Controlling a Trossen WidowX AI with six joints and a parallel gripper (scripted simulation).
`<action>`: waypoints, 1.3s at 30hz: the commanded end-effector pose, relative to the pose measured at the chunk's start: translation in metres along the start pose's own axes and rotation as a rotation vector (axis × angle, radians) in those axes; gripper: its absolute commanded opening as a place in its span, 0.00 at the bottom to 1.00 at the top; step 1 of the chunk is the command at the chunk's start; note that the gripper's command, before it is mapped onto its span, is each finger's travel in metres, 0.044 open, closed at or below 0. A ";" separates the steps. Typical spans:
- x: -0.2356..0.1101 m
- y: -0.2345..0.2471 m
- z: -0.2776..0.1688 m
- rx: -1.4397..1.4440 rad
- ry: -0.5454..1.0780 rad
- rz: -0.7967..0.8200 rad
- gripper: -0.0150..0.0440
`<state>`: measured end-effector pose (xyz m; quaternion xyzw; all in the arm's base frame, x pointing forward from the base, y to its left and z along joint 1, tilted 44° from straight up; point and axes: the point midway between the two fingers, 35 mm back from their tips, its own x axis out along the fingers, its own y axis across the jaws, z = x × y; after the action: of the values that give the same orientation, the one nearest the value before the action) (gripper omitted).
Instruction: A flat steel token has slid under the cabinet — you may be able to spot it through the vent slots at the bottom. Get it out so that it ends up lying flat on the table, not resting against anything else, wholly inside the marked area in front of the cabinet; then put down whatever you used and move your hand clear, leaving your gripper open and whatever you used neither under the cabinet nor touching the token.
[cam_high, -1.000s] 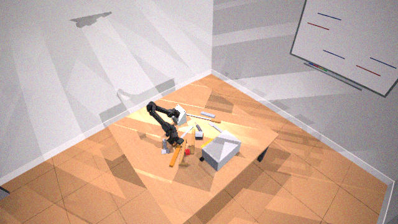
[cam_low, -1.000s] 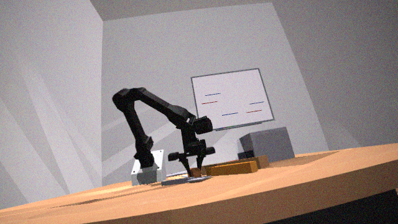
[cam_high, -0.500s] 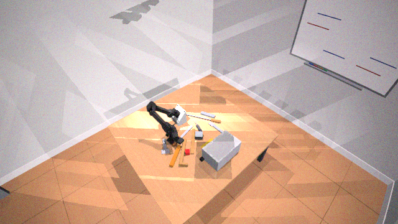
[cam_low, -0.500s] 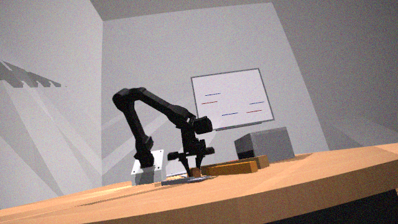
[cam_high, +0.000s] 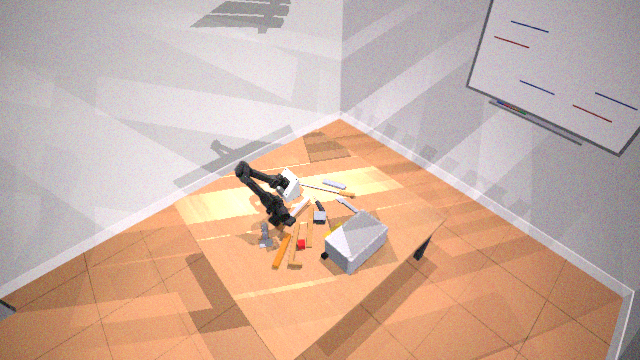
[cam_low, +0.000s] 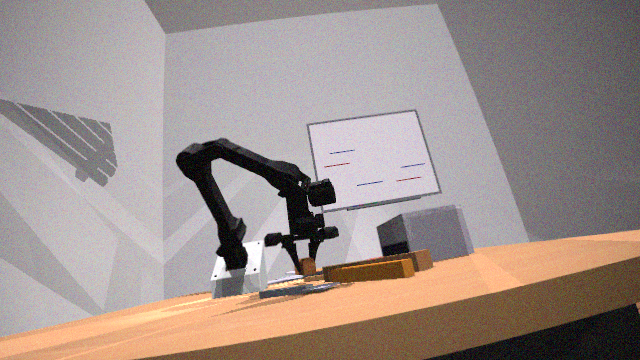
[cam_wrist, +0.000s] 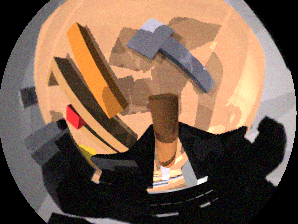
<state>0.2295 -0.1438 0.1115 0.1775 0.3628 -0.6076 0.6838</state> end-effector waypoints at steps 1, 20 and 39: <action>-0.011 0.000 0.000 0.011 -0.003 0.017 0.25; -0.049 -0.006 -0.009 0.010 0.000 0.017 0.25; -0.087 -0.009 -0.001 0.010 0.001 0.017 0.25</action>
<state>0.2189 -0.0889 0.1679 0.1783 0.3593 -0.6070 0.6860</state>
